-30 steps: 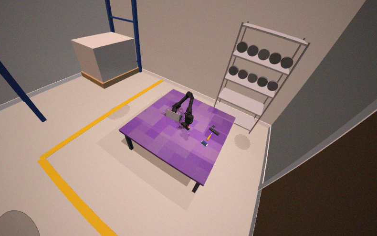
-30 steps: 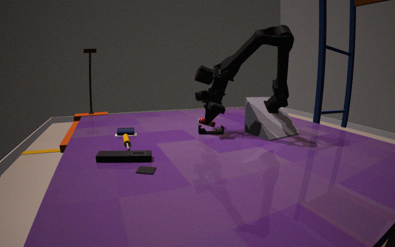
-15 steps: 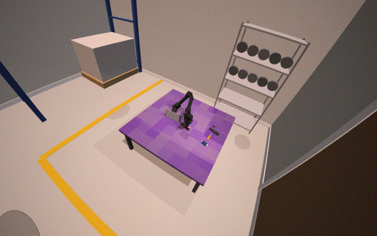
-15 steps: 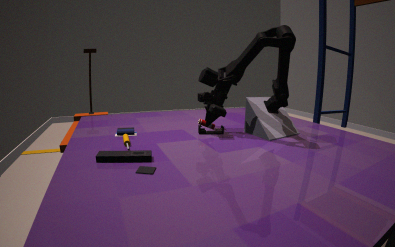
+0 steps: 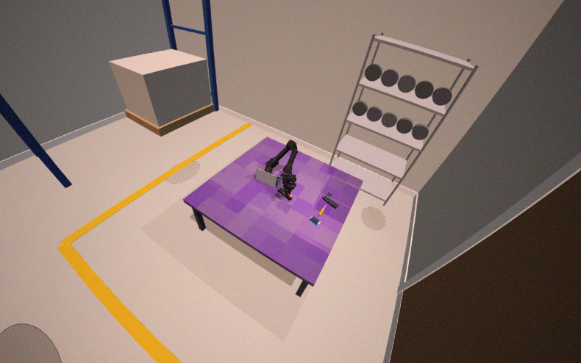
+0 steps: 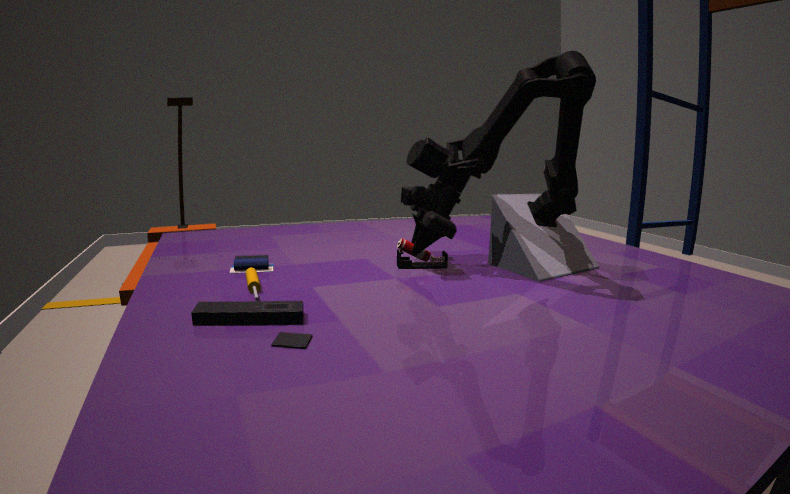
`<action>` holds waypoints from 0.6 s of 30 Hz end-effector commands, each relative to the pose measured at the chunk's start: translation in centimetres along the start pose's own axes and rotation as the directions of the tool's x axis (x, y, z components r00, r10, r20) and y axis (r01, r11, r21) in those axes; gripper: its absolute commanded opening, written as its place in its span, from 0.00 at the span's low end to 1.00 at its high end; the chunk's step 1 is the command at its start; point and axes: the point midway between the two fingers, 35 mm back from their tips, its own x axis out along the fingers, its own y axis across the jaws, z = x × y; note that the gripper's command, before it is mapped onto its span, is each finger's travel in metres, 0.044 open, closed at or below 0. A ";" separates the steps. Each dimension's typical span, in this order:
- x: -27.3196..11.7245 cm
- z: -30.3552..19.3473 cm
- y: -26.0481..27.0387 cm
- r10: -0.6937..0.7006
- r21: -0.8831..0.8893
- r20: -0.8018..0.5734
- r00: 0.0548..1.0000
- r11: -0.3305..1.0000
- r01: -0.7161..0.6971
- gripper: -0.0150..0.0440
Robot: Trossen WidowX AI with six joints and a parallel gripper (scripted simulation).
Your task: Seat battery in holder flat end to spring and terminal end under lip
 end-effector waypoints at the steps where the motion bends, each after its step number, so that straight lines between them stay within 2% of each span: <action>1: -0.1 -0.4 0.0 -0.005 0.008 0.018 1.000 1.000 0.005 0.38; 18: -0.2 -1.3 0.2 -0.004 0.012 0.063 0.998 1.000 0.003 0.38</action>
